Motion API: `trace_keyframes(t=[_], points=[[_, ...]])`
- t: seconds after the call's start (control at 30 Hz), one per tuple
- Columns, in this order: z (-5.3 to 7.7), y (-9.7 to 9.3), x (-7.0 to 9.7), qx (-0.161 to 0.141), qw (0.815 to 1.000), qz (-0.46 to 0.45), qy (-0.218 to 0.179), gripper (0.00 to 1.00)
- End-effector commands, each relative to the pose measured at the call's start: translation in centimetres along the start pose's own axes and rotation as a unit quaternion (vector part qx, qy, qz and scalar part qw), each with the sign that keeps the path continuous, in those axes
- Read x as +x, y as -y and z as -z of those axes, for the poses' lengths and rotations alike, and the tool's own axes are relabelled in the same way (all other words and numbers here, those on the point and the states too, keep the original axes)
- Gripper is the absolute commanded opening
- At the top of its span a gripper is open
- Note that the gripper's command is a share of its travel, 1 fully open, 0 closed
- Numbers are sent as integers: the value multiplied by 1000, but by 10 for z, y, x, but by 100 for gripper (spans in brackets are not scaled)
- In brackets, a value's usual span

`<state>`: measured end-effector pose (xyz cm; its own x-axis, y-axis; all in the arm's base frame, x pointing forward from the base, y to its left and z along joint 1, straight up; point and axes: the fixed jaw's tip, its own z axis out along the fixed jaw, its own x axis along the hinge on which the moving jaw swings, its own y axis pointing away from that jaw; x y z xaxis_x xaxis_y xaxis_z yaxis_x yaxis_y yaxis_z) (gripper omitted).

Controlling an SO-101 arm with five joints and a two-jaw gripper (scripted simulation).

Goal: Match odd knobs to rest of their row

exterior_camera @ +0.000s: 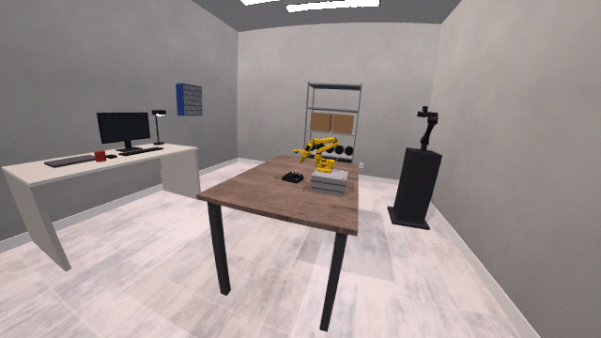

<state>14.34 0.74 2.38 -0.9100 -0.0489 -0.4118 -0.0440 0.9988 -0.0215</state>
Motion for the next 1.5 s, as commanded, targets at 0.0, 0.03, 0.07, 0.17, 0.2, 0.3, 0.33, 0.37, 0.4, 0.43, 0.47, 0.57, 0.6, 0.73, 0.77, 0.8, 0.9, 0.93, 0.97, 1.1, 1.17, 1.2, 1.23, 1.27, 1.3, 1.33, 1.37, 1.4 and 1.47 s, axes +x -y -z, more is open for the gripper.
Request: trace_keyframes(t=[0.0,0.03,0.07,0.17,0.2,0.3,0.33,0.37,0.4,0.43,0.47,0.57,0.6,0.73,0.77,0.8,0.9,0.93,0.97,1.1,1.17,1.2,1.23,1.27,1.3,1.33,1.37,1.4,1.47], points=[[-1,1,2,1,1000,-2,-3,40],[-1,1,1,1,1000,-2,-3,40],[-1,1,1,1,1000,-2,-3,40],[-1,2,-4,1,1000,-2,-2,40],[-2,2,-6,1,1000,-2,-2,40],[-3,2,-15,2,1000,-2,-2,40],[-4,2,-18,2,1000,-2,-2,40],[-5,3,-22,2,1000,-2,-2,40],[-7,3,-25,2,1000,-2,-2,40],[-7,3,-25,2,1000,-2,-2,40],[-7,3,-25,2,1000,-2,-2,40],[-12,3,-35,2,1000,-2,-1,40],[-14,4,-38,2,1000,-2,-1,40],[-21,4,-47,2,1000,-2,-1,40],[-23,4,-49,2,1000,-2,-1,40],[-24,4,-50,2,1000,-2,-1,40],[-25,4,-51,2,1000,-2,-1,40],[-25,4,-52,2,1000,-2,-1,40],[-25,4,-52,2,1000,-2,-1,40],[-25,4,-52,2,1000,-2,-1,40],[-25,4,-52,2,1000,-2,-1,40],[-25,4,-52,2,1000,-2,-1,40],[-25,4,-52,1,1000,-2,-1,40],[-25,4,-52,1,1000,-2,-1,40],[-25,4,-52,1,1000,-2,-1,40],[-25,4,-52,1,1000,-2,-1,40],[-25,4,-52,1,1000,-2,-1,40],[-25,4,-52,1,1000,-2,-1,40],[-25,4,-52,1,1000,-3,-1,40]])
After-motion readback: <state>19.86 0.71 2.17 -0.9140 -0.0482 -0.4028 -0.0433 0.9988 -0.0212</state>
